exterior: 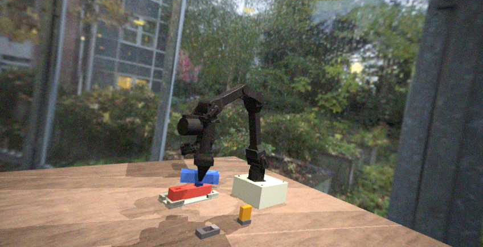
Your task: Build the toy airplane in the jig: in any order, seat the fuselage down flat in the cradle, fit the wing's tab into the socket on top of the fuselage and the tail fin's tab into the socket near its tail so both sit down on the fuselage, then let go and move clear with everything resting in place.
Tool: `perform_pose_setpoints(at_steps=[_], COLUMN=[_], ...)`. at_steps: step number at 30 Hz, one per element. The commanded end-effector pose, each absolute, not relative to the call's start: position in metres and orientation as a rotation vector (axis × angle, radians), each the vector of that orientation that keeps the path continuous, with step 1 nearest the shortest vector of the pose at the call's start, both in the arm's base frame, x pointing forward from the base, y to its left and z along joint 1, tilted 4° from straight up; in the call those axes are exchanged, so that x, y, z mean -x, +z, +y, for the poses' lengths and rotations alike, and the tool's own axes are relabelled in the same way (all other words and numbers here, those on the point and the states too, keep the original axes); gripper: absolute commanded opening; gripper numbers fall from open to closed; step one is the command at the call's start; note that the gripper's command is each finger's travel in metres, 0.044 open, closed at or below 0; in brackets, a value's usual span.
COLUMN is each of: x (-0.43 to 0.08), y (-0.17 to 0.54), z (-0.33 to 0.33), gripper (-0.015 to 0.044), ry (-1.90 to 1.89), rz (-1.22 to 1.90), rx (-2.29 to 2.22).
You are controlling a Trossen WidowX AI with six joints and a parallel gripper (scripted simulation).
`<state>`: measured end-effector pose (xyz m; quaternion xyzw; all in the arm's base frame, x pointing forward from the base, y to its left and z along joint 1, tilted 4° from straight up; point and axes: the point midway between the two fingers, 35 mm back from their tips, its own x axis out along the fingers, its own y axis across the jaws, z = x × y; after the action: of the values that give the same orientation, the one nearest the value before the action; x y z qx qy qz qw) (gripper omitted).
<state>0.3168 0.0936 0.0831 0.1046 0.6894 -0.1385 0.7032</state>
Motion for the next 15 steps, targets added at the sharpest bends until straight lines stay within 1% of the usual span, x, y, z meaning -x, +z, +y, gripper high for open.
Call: perform_pose_setpoints(at_steps=[1, 15], x=[-0.316, -0.309], y=[0.084, 0.079], z=[0.083, 0.038], gripper=[0.0000, 0.0000], ry=[-0.350, -0.528], rz=[1.517, 1.479], rx=[-0.276, -0.455])
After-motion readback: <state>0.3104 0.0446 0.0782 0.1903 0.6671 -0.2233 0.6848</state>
